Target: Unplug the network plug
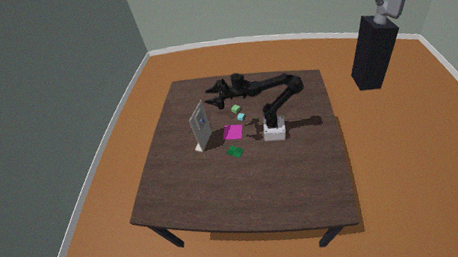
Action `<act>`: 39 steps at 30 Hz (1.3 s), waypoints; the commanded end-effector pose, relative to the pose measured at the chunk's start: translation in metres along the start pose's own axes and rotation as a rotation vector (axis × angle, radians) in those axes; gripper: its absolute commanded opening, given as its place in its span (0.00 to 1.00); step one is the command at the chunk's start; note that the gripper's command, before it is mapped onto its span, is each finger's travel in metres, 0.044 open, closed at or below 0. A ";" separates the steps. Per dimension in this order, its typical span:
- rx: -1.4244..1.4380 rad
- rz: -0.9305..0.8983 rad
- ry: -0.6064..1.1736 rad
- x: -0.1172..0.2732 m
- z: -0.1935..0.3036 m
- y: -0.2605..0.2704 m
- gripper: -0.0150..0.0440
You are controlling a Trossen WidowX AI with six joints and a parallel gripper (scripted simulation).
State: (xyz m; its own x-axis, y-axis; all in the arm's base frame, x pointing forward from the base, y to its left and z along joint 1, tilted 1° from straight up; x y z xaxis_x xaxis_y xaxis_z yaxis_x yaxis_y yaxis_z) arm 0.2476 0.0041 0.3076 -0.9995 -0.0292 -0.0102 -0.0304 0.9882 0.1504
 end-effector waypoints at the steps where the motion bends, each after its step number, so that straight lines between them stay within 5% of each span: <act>1: -0.006 0.000 0.000 0.000 0.001 0.000 0.89; 10: -0.292 0.023 -0.005 -0.010 0.037 0.012 0.52; 39: -1.283 0.087 -0.067 0.026 0.152 0.043 0.52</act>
State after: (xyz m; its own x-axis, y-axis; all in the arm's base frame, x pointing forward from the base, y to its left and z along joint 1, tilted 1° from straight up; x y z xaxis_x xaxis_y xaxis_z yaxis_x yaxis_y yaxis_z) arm 0.2281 0.0667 0.1731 -0.9981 0.0621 -0.0005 0.0134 0.2229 0.9747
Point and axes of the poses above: the point midway between the two fingers, 35 mm back from their tips, its own x axis back along the fingers, its own y axis across the jaws, z = x × y, the point moved 7 cm from there along x, back along the fingers, and after that the axes turned 7 degrees about -x, right-handed, at the moved point
